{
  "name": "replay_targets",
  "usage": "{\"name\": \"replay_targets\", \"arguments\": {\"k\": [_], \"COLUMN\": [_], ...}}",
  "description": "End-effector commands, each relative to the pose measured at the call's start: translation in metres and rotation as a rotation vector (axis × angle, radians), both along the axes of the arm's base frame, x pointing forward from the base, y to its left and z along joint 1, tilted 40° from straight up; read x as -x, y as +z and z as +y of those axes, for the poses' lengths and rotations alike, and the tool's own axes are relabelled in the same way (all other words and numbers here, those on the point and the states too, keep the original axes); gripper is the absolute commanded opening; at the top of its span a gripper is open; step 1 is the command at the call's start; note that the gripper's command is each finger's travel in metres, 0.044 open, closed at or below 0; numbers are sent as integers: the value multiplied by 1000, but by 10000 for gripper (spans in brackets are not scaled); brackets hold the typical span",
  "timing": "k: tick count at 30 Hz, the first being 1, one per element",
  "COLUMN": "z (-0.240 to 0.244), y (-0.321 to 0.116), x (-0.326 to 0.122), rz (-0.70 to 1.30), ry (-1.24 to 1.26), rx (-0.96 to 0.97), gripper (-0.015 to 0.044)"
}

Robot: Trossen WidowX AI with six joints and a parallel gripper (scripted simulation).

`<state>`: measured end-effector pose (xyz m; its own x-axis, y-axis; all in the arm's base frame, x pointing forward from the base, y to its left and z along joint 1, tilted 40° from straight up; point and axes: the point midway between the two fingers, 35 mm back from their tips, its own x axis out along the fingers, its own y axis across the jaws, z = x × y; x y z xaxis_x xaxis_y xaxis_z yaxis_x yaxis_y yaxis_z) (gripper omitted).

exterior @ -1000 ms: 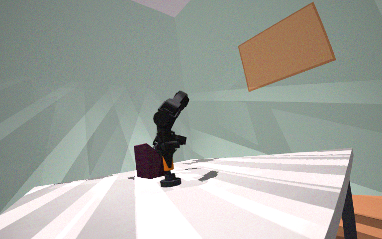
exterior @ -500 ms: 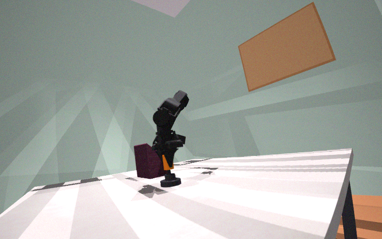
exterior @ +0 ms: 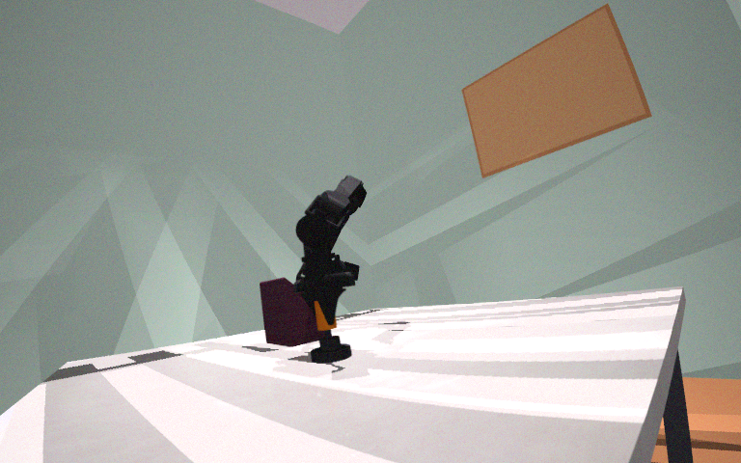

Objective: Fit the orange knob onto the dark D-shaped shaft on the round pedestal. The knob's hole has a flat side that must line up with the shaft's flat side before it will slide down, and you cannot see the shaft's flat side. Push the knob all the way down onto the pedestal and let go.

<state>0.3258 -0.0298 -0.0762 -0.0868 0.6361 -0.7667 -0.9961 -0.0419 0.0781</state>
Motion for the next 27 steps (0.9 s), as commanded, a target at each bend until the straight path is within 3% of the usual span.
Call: {"name": "replay_targets", "arguments": {"k": [1,27], "z": [-1,-3], "y": [3,2], "x": [-2,-1], "rz": [-9,-45], "ry": [2,46], "rx": [2,-2], "gripper": [0,0]}}
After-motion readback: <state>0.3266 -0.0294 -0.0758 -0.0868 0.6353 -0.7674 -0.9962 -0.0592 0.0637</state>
